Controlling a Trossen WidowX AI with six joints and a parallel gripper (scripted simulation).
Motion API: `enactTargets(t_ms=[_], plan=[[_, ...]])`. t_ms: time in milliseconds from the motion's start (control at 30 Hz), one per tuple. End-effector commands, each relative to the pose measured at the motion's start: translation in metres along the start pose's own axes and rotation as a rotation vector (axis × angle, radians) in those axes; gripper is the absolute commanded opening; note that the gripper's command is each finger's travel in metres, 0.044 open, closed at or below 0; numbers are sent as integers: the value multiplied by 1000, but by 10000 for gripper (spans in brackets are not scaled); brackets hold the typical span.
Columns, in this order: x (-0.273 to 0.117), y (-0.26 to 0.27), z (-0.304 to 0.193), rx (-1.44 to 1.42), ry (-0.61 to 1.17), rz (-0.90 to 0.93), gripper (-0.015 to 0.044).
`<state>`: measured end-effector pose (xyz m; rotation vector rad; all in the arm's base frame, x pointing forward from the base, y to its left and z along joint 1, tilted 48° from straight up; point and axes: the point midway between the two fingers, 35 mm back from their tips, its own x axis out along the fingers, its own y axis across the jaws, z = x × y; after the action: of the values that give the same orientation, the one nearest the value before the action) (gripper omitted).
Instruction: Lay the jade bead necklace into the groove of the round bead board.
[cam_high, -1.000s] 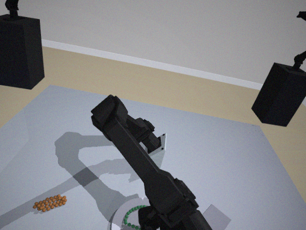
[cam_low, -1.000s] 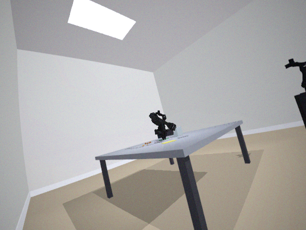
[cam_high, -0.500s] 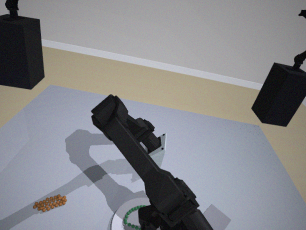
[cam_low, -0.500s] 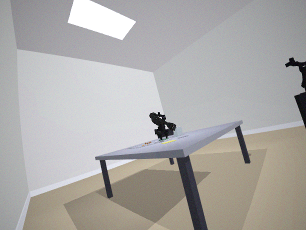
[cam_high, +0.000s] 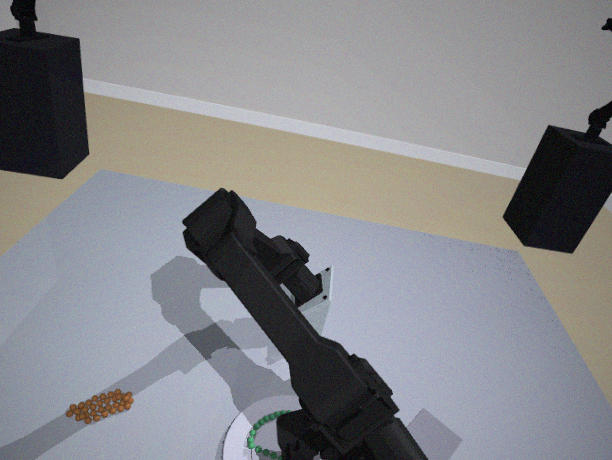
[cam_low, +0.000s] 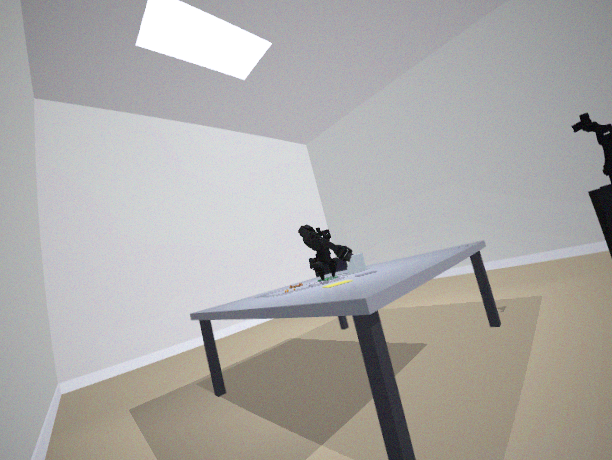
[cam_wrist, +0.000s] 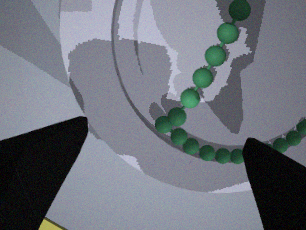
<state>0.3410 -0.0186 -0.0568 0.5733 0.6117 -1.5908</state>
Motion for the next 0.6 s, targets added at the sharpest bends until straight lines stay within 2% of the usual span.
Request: enactTargets(t_ms=[0, 367, 567], plan=[[-1, 0, 1, -11, 0, 2, 414], [-17, -12, 49, -948, 0, 2, 125], [-25, -22, 76, -1494, -1, 1, 120]])
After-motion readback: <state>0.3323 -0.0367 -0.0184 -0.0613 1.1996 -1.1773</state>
